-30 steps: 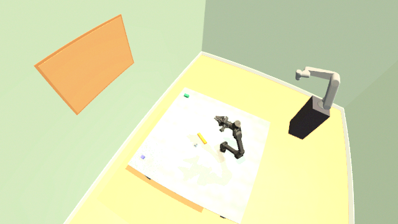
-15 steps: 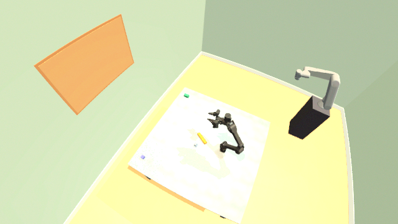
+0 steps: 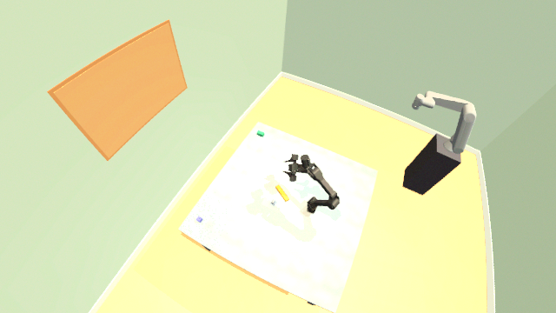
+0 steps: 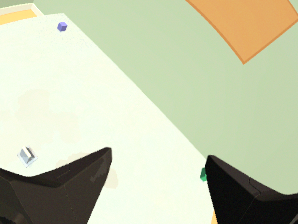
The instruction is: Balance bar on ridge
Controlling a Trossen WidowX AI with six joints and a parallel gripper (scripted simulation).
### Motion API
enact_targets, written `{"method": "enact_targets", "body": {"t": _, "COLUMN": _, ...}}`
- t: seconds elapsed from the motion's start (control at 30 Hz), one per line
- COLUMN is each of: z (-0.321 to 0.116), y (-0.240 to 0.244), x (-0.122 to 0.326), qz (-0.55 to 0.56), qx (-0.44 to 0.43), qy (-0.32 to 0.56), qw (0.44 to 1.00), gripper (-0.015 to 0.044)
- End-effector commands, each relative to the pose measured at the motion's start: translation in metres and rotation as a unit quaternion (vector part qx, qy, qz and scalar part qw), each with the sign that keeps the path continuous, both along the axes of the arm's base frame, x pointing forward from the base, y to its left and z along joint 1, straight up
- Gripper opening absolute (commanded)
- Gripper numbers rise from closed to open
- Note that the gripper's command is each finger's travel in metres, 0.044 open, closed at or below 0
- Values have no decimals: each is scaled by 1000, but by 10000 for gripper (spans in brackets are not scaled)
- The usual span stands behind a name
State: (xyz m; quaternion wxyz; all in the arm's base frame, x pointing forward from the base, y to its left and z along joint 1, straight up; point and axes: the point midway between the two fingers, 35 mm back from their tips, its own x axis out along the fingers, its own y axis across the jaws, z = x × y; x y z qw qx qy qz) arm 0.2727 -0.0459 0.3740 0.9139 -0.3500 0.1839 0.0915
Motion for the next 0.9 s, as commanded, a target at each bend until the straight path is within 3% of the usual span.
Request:
{"method": "enact_targets", "body": {"t": 0.0, "z": -28, "y": 0, "x": 9, "qz": -28, "qx": 66, "qy": 54, "qw": 996, "gripper": 315}}
{"method": "enact_targets", "body": {"t": 0.4, "z": -101, "y": 9, "x": 22, "qz": -129, "qx": 216, "qy": 197, "qw": 948, "gripper": 315}}
{"method": "enact_targets", "body": {"t": 0.87, "z": -179, "y": 24, "x": 15, "qz": -284, "qx": 315, "qy": 340, "qw": 839, "gripper": 315}}
